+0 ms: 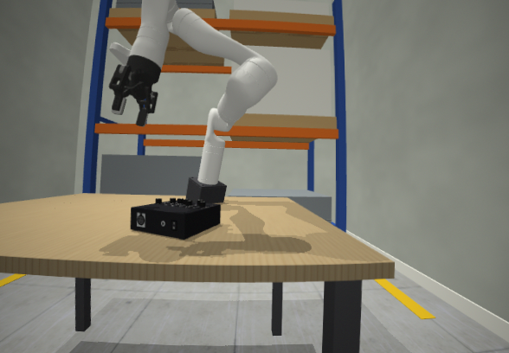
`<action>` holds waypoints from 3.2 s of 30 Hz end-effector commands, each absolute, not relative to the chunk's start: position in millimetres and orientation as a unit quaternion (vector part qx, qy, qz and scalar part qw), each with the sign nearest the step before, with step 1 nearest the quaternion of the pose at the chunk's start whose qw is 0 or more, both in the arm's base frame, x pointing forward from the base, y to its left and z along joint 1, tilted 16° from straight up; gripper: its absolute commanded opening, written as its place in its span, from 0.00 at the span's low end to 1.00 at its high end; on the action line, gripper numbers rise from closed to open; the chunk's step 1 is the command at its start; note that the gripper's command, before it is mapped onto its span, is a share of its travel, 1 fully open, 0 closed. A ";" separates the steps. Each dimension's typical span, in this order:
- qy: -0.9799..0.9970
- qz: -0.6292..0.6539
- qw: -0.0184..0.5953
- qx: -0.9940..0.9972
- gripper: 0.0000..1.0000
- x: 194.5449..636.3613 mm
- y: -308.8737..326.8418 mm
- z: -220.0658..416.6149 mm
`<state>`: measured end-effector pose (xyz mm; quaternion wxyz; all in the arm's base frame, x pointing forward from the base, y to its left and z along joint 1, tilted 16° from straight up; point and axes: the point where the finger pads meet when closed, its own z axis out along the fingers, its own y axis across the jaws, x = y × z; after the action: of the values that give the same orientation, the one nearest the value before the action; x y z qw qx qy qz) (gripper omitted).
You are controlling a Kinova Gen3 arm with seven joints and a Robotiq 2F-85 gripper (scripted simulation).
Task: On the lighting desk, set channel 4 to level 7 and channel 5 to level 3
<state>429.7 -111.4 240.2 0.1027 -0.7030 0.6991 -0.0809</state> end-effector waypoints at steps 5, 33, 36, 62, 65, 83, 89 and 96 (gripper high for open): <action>0.696 -0.074 0.108 -0.706 1.00 427.7 -97.3 234.3; 0.689 -0.053 0.121 -0.712 1.00 419.7 -63.1 217.8; 0.687 -0.047 0.124 -0.714 1.00 416.8 -53.4 213.2; 0.682 -0.031 0.132 -0.718 1.00 408.5 -28.9 201.6; 0.682 -0.031 0.132 -0.718 1.00 408.5 -28.9 201.6; 0.678 -0.016 0.138 -0.722 1.00 399.4 -6.8 191.2; 0.675 -0.006 0.141 -0.724 1.00 392.7 7.7 184.5; 0.675 -0.004 0.142 -0.724 1.00 391.8 9.3 183.7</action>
<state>391.8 8.6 183.4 0.1414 -0.7237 0.6754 -0.0042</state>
